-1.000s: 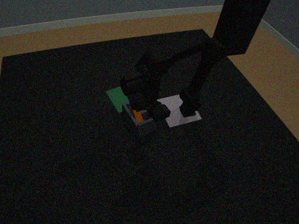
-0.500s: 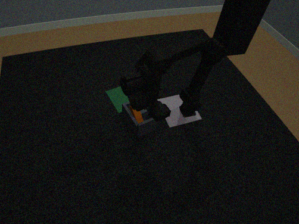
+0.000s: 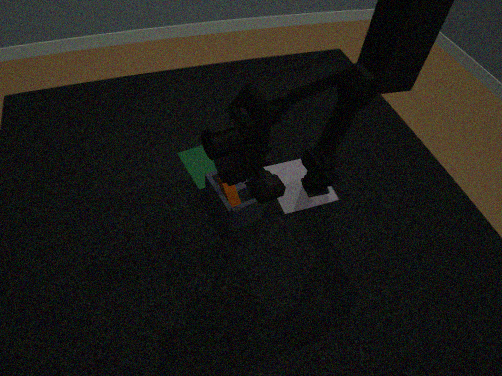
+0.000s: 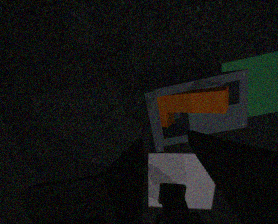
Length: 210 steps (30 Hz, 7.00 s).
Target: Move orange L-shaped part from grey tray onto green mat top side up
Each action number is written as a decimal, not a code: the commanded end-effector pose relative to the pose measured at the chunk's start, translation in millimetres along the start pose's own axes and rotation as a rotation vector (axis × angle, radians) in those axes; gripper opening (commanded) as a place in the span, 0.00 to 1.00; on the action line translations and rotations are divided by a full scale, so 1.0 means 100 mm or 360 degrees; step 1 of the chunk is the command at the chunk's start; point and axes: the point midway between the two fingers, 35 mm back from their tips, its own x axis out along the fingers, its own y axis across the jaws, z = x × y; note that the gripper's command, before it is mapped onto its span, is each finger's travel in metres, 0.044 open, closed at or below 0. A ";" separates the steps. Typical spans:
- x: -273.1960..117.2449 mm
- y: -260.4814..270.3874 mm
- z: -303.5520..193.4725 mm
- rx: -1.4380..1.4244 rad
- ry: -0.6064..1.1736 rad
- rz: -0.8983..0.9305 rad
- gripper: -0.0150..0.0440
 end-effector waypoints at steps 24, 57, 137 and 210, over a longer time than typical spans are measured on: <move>-0.04 -0.76 0.13 0.2442 -0.0018 -0.0013 0.73; 0.56 -0.77 0.14 0.2442 -0.0018 -0.0013 0.73; 0.07 -0.77 0.13 0.2442 -0.0018 -0.0013 0.25; -0.11 -2.42 0.04 0.2441 -0.0037 -0.0038 0.25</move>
